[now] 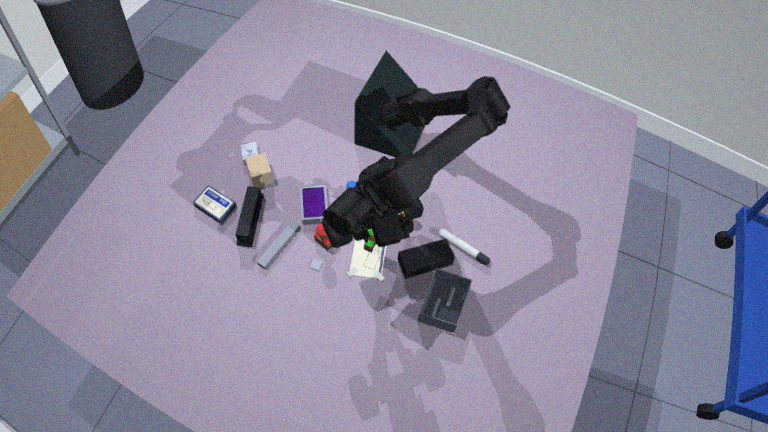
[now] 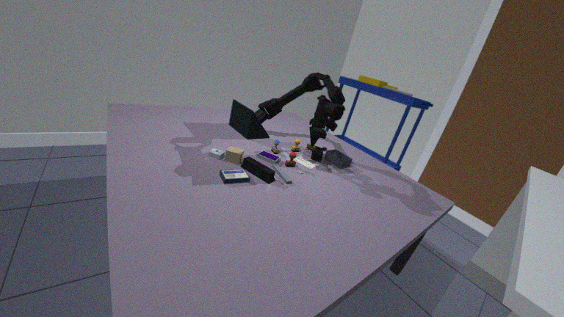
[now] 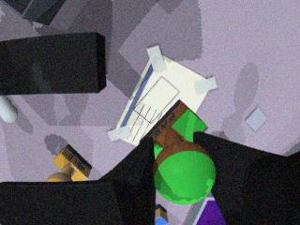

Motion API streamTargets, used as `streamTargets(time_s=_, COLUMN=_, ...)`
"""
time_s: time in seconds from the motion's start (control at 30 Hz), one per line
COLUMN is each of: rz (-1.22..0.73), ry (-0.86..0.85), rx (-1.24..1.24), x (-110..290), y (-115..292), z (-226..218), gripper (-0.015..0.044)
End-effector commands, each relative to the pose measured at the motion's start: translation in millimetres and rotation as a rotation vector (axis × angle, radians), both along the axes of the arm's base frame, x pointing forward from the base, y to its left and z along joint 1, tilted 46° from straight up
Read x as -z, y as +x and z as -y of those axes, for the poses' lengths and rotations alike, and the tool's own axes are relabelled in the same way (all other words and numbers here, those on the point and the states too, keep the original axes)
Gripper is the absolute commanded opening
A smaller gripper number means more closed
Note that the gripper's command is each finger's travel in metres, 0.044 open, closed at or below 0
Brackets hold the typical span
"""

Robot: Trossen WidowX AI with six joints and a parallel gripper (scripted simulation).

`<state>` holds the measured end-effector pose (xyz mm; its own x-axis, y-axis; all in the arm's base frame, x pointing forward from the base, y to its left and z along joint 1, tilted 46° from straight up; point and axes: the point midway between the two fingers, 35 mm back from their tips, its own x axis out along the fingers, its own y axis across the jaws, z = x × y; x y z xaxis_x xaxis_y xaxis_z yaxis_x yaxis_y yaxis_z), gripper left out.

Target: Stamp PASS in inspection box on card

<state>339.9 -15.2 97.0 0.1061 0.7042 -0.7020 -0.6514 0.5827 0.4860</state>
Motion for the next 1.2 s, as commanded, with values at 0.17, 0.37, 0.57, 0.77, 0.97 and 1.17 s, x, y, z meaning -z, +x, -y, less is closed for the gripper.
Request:
streamTargets(time_s=0.17, rz=0.017, ry=0.000, rx=-0.011, x=-2, y=1, z=-5, gripper=0.0000)
streamTargets(time_s=0.37, rz=0.017, ry=0.000, rx=-0.011, x=1, y=2, z=-7, gripper=0.0000)
streamTargets(time_s=0.57, rz=0.017, ry=0.000, rx=-0.011, x=4, y=3, z=-10, gripper=0.0000)
streamTargets(time_s=0.77, rz=0.017, ry=0.000, rx=-0.011, x=7, y=4, z=-13, gripper=0.0000)
streamTargets(time_s=0.97, rz=0.017, ry=0.000, rx=-0.011, x=9, y=4, z=-15, gripper=0.0000)
streamTargets(time_s=1.17, rz=0.017, ry=0.000, rx=-0.011, x=12, y=5, z=-18, gripper=0.0000)
